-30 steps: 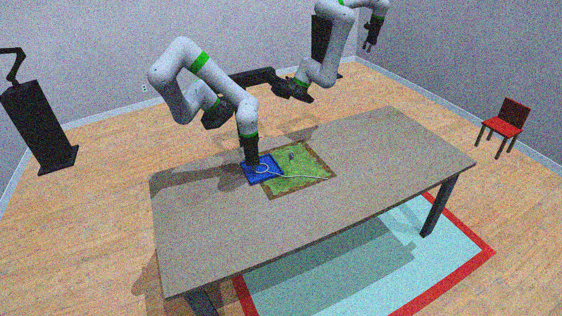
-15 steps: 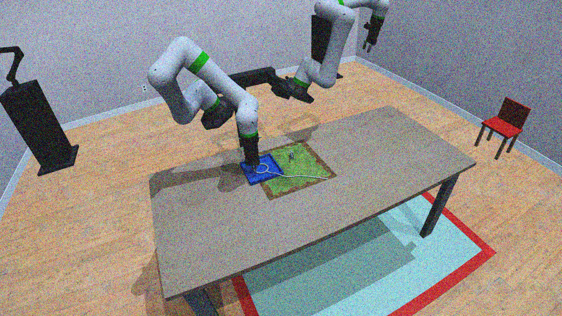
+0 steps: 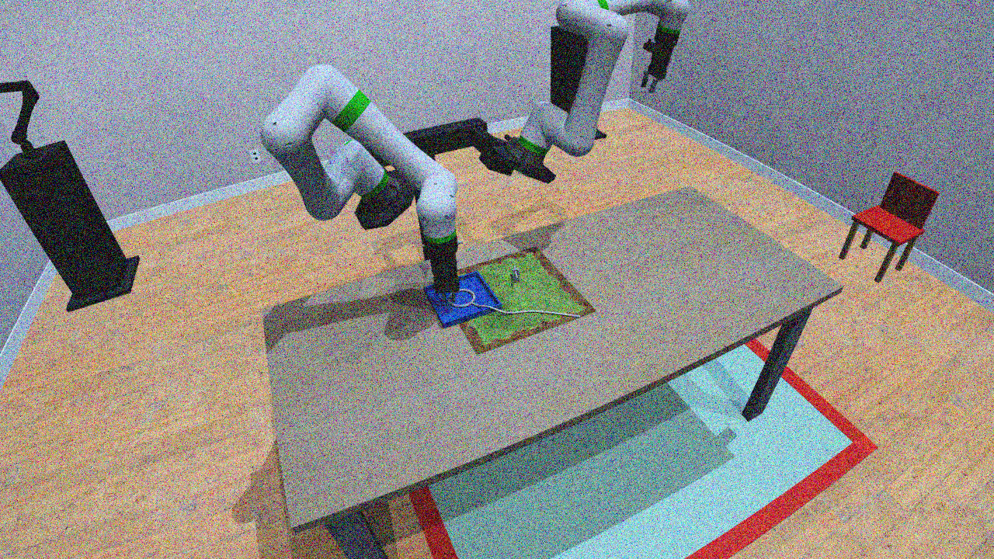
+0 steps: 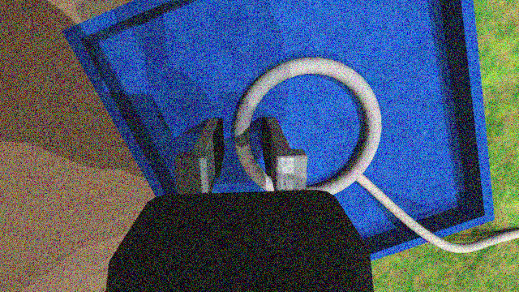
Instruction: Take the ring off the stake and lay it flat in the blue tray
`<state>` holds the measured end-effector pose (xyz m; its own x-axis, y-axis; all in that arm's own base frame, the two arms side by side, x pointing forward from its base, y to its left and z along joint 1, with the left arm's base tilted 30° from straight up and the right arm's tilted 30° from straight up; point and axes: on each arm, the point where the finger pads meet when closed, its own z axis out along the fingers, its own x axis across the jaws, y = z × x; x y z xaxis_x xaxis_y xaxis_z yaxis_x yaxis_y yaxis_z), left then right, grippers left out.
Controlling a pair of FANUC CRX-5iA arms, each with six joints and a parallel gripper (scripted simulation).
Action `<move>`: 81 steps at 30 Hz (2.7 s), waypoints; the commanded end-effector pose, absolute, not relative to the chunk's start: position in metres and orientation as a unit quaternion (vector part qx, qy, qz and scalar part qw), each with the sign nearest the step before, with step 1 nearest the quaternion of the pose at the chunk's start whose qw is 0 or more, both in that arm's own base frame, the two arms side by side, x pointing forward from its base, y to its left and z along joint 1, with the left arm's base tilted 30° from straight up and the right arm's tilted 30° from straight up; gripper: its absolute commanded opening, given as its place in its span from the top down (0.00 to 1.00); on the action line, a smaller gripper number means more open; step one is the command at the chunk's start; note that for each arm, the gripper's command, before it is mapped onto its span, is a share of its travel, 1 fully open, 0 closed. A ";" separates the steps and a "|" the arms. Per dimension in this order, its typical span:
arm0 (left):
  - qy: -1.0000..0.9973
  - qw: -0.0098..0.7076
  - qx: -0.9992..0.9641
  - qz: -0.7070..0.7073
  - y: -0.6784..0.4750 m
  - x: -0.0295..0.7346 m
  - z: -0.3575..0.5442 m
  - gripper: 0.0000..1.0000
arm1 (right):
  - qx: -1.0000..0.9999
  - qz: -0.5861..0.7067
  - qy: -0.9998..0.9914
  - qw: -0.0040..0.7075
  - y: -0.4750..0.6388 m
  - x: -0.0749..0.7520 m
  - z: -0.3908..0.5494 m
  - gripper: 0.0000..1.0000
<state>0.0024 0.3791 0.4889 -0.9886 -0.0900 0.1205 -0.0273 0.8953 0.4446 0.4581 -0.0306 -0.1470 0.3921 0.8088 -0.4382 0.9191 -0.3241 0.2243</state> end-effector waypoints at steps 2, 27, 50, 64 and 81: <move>-0.971 0.069 0.030 -0.228 0.379 0.003 0.490 0.00 | 0.804 -0.123 0.537 0.223 -0.030 0.459 -0.146 0.45; -0.971 0.069 0.030 -0.228 0.379 0.003 0.490 0.00 | 0.804 -0.123 0.537 0.223 -0.025 0.458 -0.137 0.45; -0.971 0.069 0.030 -0.228 0.379 0.003 0.490 0.00 | 0.804 -0.123 0.537 0.223 0.019 0.455 -0.059 0.45; -0.971 0.069 0.030 -0.228 0.379 0.003 0.490 0.00 | 0.804 -0.123 0.537 0.223 0.019 0.455 -0.059 0.45; -0.971 0.069 0.030 -0.228 0.379 0.003 0.490 0.00 | 0.804 -0.123 0.537 0.223 0.019 0.455 -0.059 0.45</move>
